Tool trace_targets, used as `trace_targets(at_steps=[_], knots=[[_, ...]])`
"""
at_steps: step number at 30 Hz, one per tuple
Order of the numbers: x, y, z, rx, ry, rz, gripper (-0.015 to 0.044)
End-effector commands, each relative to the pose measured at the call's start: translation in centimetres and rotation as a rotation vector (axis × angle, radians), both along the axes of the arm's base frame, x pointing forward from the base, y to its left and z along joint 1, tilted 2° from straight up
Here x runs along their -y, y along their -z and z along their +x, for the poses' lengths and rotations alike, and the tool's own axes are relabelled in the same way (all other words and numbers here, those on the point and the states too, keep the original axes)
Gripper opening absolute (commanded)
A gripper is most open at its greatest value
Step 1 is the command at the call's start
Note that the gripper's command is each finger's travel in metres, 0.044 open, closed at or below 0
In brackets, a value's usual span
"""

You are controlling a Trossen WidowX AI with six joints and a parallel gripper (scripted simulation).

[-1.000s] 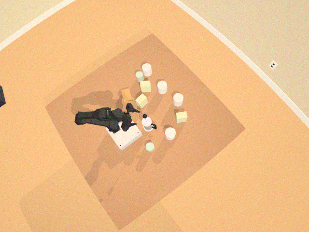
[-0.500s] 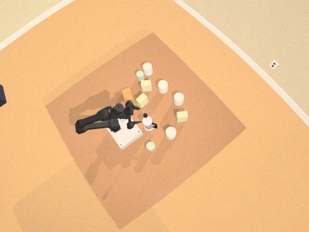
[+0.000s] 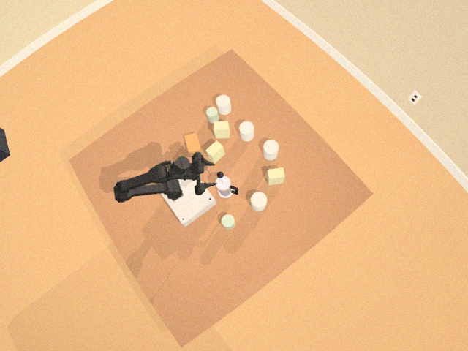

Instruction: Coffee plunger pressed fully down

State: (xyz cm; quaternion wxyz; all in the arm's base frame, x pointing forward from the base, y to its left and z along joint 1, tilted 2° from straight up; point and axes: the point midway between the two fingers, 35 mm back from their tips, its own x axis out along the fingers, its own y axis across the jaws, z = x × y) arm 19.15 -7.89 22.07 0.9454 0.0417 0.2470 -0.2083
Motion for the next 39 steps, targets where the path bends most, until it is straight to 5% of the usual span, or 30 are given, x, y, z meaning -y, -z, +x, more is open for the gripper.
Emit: trace_targets(at_steps=[1,17,29,39], knots=[[0.3,0.4,0.6,-0.003,-0.003,-0.004,0.044],[1.2,1.6,2.3,-0.001,-0.003,-0.005,0.044],[1.2,1.6,2.3,-0.001,-0.003,-0.005,0.0127],[1.2,1.6,2.4,-0.001,-0.003,-0.005,0.0127]])
